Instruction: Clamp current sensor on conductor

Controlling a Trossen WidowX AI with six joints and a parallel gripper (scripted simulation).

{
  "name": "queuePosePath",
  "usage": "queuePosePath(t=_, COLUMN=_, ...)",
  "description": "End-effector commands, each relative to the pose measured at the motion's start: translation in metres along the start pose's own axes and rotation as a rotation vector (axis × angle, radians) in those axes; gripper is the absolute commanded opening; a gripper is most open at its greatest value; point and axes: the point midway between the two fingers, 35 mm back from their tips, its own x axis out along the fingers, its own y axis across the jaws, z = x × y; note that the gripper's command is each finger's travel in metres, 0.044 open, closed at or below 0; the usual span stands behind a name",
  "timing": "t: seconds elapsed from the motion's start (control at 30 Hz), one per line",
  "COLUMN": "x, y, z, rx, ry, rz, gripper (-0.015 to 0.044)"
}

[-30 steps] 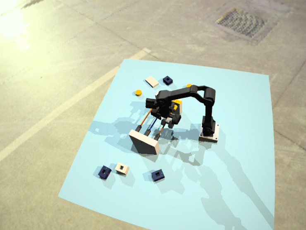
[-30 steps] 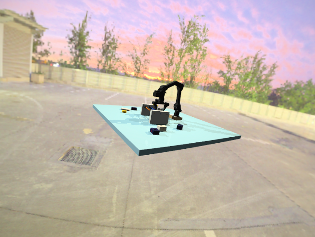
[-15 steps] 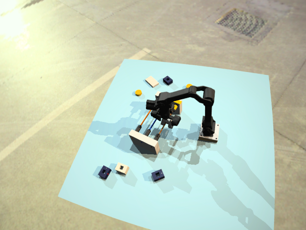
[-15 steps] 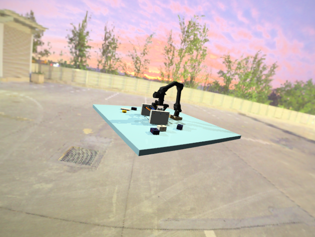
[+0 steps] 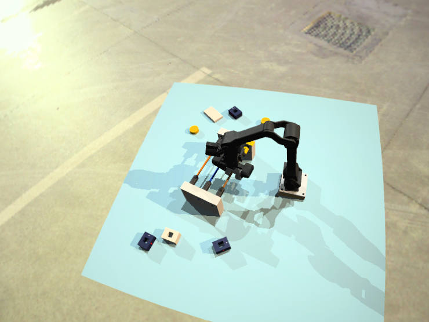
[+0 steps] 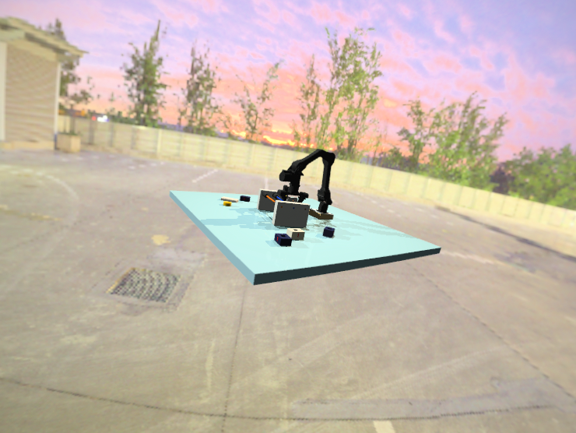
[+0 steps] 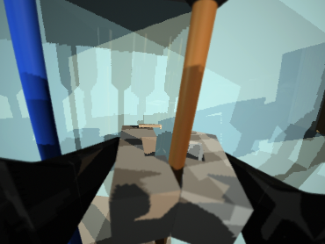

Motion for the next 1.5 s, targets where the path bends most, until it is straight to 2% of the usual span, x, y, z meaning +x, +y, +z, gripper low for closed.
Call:
queuePosePath(t=0.0, x=-0.0004, y=0.0003, z=0.0, rx=0.0, ry=0.0, rz=0.001, gripper=0.04)
queuePosePath(t=0.57, x=-0.0004, y=0.0003, z=0.0, rx=0.0, ry=0.0, rz=0.001, gripper=0.0287)
queuePosePath(t=0.93, x=-0.0004, y=0.0003, z=0.0, rx=0.0, ry=0.0, rz=0.001, gripper=0.0)
queuePosePath(t=1.47, x=-0.0004, y=0.0003, z=0.0, rx=0.0, ry=0.0, rz=0.001, gripper=0.0)
